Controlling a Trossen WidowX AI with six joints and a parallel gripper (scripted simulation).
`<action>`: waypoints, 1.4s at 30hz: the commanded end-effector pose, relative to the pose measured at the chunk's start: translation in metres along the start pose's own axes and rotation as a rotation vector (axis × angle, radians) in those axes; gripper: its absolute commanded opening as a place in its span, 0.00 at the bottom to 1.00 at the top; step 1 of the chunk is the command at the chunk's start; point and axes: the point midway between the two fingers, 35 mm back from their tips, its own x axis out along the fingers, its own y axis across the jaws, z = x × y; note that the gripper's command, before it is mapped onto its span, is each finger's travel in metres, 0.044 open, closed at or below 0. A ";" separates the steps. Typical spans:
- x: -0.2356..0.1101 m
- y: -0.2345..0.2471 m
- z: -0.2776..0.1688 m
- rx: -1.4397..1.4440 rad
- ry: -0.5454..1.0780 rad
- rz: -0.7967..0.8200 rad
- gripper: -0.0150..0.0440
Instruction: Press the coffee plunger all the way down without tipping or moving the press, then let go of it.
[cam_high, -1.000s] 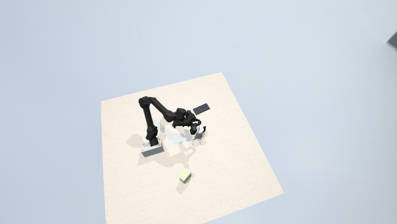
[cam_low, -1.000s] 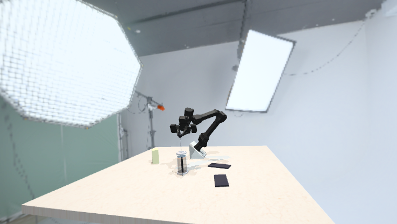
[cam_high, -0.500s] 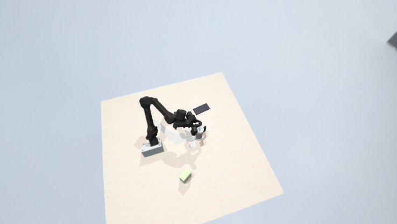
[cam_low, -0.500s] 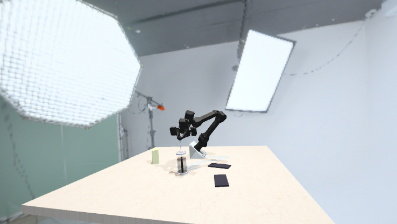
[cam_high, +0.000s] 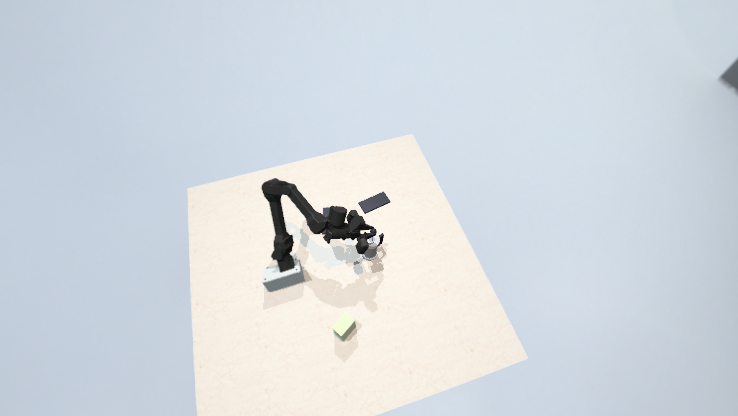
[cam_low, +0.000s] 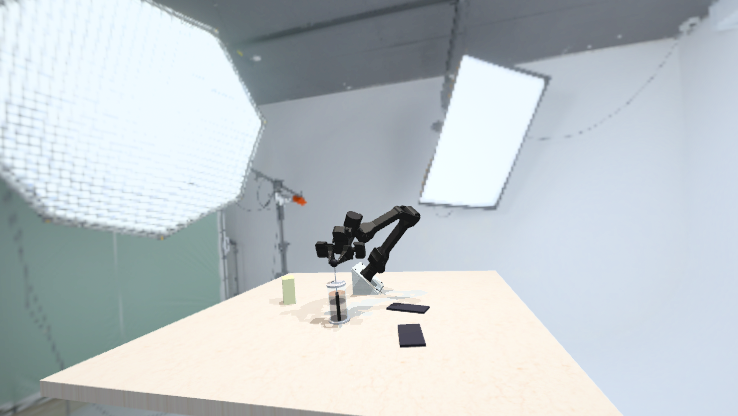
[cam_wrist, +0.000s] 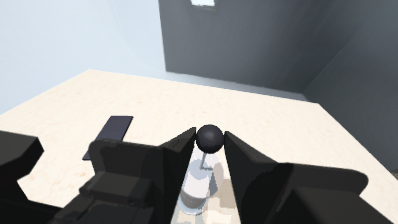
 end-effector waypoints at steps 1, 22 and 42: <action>0.011 0.000 -0.030 0.039 0.065 0.008 0.45; 0.024 0.001 -0.036 0.040 0.061 0.012 0.45; 0.025 -0.001 -0.034 0.040 0.061 0.012 0.45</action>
